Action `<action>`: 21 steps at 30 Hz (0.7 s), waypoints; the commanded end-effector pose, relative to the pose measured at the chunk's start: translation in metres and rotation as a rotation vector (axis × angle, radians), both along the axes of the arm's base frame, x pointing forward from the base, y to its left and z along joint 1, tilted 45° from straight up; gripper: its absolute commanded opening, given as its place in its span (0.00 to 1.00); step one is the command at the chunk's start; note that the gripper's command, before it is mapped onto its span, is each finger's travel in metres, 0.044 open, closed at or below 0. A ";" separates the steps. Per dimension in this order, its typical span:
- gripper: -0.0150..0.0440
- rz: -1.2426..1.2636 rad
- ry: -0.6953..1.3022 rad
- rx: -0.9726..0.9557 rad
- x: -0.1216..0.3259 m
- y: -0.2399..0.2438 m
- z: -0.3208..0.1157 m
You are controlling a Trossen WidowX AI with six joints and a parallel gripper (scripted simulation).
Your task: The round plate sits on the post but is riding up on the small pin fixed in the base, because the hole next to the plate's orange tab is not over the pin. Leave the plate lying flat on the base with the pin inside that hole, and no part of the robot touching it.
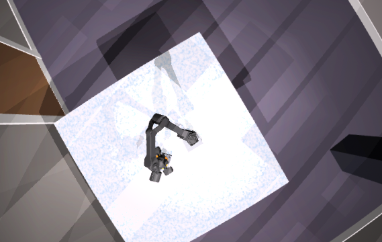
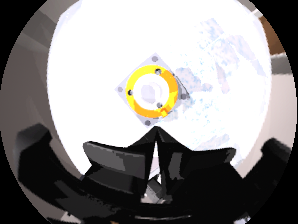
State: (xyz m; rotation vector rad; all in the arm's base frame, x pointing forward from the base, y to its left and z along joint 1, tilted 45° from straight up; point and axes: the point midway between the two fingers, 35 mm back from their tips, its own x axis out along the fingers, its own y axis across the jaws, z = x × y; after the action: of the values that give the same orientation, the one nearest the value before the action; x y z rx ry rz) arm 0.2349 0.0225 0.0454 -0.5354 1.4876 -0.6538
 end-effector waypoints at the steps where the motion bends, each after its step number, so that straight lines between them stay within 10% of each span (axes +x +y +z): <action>1: 0.25 -0.013 0.004 -0.012 -0.004 -0.003 -0.007; 21: 0.25 -0.013 0.004 -0.015 -0.003 -0.041 -0.029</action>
State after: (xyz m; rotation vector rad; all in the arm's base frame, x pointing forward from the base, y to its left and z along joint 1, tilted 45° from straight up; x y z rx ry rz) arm 0.2302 -0.0142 0.0130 -0.5352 1.4963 -0.6748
